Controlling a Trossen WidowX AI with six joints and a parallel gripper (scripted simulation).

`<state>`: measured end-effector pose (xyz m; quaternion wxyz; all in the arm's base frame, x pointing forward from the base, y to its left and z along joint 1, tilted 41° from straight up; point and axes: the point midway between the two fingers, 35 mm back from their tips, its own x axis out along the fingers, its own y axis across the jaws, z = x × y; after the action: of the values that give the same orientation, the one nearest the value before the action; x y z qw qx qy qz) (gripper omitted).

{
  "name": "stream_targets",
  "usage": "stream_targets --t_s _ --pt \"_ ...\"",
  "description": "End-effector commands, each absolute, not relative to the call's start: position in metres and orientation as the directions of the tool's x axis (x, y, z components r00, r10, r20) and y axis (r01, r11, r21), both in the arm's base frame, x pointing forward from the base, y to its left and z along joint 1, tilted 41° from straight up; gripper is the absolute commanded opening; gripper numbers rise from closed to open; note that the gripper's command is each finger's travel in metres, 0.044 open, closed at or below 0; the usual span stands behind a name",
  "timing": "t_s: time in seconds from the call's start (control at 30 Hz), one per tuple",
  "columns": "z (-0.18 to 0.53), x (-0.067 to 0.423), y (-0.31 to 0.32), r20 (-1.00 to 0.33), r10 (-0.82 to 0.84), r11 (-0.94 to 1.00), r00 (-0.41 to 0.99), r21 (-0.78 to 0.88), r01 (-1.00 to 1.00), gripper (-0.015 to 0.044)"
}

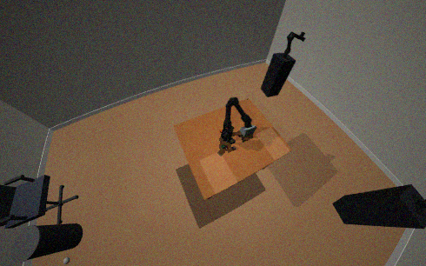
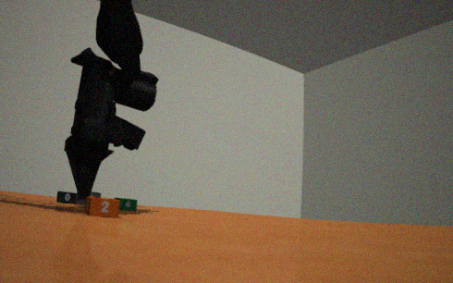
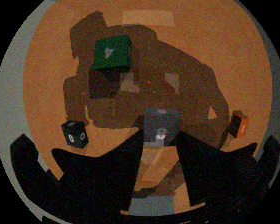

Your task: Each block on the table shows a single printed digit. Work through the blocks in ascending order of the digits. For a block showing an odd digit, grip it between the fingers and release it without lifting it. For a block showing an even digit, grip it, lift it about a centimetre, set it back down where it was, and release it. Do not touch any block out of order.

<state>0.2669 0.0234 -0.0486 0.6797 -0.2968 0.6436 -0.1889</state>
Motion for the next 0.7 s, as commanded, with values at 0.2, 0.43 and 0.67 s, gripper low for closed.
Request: stream_targets --t_s 0.2,0.43,0.67 --pt "-0.0544 0.2627 0.0182 -0.757 -0.648 0.745 0.086 -0.653 -0.138 0.012" --pt "-0.0544 0.2627 0.0182 -0.757 -0.648 0.745 0.086 -0.653 -0.138 0.0199" --pt "-0.0544 0.2627 0.0182 -0.757 -0.648 0.745 0.086 -0.653 -0.138 0.0383"
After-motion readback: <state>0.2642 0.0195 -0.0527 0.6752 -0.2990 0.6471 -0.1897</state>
